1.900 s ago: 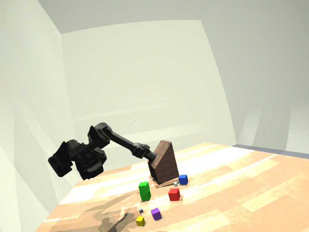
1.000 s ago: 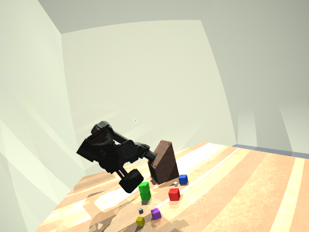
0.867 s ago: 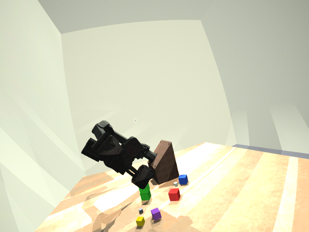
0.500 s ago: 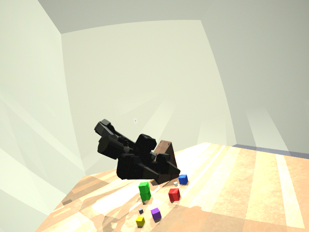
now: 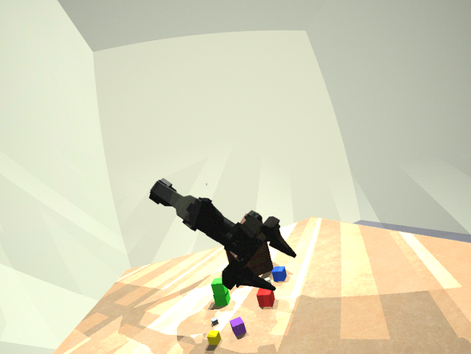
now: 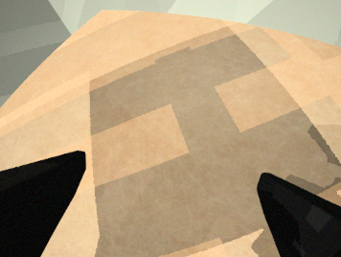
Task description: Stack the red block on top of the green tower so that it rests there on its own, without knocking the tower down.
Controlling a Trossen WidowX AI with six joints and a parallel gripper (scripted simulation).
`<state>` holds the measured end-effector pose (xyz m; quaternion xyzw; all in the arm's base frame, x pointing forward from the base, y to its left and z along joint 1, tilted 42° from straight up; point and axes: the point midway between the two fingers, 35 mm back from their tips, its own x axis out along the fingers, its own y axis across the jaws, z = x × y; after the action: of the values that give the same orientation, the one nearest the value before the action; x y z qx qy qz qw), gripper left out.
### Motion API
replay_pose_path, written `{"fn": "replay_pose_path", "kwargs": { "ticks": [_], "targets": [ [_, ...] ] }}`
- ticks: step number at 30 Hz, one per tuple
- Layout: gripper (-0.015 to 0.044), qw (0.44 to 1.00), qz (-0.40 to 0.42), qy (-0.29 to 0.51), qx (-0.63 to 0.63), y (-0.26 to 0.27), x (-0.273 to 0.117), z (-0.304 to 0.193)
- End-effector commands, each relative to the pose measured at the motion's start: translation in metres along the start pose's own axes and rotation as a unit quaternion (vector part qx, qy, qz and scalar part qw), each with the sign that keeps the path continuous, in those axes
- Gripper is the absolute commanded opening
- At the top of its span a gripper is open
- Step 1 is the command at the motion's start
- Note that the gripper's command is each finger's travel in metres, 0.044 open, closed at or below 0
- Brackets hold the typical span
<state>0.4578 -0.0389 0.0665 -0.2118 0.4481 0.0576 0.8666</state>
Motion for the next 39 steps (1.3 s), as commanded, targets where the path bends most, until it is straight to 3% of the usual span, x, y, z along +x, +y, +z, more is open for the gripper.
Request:
{"fn": "replay_pose_path", "kwargs": {
  "ticks": [1,18,28,39],
  "targets": [
    [0.044,0.994,-0.01,0.073,0.084,0.016,0.003,-0.027],
    [0.044,0.891,-0.183,0.256,0.326,0.054,-0.02,-0.102],
    [0.044,0.812,-0.334,0.265,0.398,0.059,-0.051,-0.128],
    [0.044,0.807,-0.344,0.263,0.401,0.059,-0.051,-0.134]
  ]
}}
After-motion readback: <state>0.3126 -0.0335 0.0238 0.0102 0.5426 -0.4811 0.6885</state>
